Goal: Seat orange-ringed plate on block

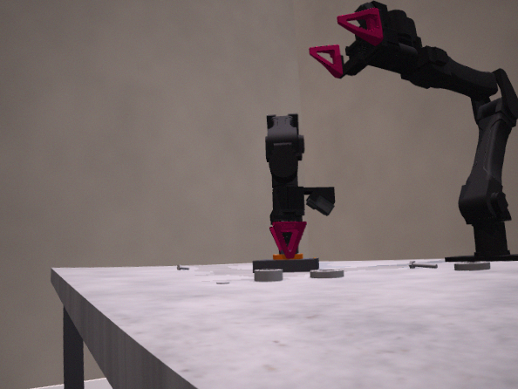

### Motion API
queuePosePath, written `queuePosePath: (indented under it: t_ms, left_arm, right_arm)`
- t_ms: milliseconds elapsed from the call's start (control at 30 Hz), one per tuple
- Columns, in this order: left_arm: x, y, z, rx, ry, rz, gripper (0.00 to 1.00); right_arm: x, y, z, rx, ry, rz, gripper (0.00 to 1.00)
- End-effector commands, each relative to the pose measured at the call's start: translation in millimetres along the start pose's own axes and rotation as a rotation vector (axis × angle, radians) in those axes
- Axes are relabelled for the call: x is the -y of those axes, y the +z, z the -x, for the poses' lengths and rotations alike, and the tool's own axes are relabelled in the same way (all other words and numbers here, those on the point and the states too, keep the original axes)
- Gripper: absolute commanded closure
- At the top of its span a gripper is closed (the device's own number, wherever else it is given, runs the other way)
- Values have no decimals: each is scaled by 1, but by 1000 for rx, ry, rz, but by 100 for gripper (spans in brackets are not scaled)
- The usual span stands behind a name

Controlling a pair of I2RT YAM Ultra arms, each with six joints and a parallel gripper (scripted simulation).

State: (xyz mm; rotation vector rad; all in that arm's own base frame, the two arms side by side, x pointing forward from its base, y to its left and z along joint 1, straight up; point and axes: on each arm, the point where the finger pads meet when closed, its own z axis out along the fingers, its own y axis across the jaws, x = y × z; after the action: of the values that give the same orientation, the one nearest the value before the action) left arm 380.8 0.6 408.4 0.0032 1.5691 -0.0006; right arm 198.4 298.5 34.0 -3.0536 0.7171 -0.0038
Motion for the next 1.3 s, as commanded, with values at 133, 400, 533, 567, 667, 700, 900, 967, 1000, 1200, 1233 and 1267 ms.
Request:
queuePosePath:
  t_ms: [133,400,533,567,667,700,900,967,1000,1200,1233,1267]
  left_arm:
    - [1,-1,1,-2,-6,2,0]
    - [1,-1,1,-2,-6,2,0]
    - [1,-1,1,-2,-6,2,0]
    - [1,-1,1,-2,-6,2,0]
    - [1,-1,1,-2,-6,2,0]
    - [1,-1,1,-2,-6,2,0]
    - [1,-1,1,-2,-6,2,0]
    - [1,-1,1,-2,-6,2,0]
    - [1,-1,1,-2,-6,2,0]
    - [1,-1,1,-2,-6,2,0]
    - [1,-1,1,-2,-6,2,0]
    - [1,-1,1,-2,-6,2,0]
  right_arm:
    - [13,-24,4,8,-6,-62,21]
    - [11,-29,4,9,-6,-50,21]
    - [6,-40,5,11,-6,-33,21]
    - [3,-42,5,12,-5,-25,21]
    - [13,-50,4,8,-6,-59,21]
    - [13,-50,4,8,-6,-59,21]
    - [2,-76,6,12,-6,-26,21]
    - [2,-84,6,12,-7,-28,21]
    - [2,-89,6,12,-7,-29,21]
    - [2,-69,6,10,-7,-43,21]
    - [3,-77,6,10,-8,-42,21]
    - [3,-77,6,10,-8,-42,21]
